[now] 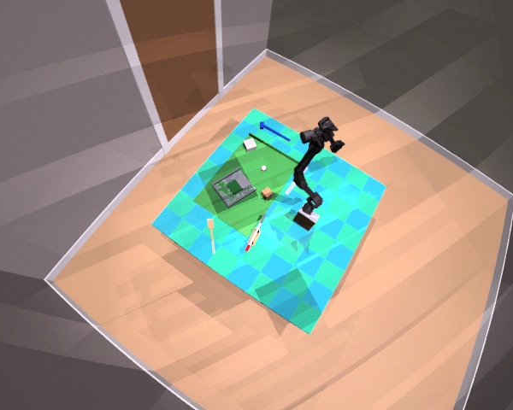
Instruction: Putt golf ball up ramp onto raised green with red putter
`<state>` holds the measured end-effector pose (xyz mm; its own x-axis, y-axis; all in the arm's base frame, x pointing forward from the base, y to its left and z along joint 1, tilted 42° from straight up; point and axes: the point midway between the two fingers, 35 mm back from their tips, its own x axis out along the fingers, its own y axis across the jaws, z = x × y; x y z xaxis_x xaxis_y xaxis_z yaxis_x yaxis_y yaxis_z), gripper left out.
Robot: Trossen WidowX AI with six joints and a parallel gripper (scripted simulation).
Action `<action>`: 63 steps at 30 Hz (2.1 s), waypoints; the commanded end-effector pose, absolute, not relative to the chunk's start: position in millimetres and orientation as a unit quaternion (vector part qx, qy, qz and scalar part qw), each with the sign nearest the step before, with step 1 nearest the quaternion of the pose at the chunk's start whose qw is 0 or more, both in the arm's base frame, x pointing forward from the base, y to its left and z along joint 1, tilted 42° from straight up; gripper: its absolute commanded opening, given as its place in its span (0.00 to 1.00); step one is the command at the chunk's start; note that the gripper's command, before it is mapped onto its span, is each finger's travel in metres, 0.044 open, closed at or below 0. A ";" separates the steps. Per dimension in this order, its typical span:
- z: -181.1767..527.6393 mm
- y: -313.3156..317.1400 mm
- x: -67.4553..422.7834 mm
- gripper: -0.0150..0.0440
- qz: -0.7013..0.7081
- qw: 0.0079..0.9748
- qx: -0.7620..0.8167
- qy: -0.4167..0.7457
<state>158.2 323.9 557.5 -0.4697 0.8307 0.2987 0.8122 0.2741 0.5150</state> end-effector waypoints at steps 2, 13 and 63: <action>561.5 323.5 150.4 1.00 0.319 0.009 0.510 0.799; 612.0 276.7 46.0 1.00 0.453 -0.038 0.438 0.775; 549.9 -302.1 40.5 1.00 0.774 -0.599 0.061 0.196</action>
<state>-3.8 -268.9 578.1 -0.3927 -0.8276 0.4011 0.9007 -0.2579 0.3497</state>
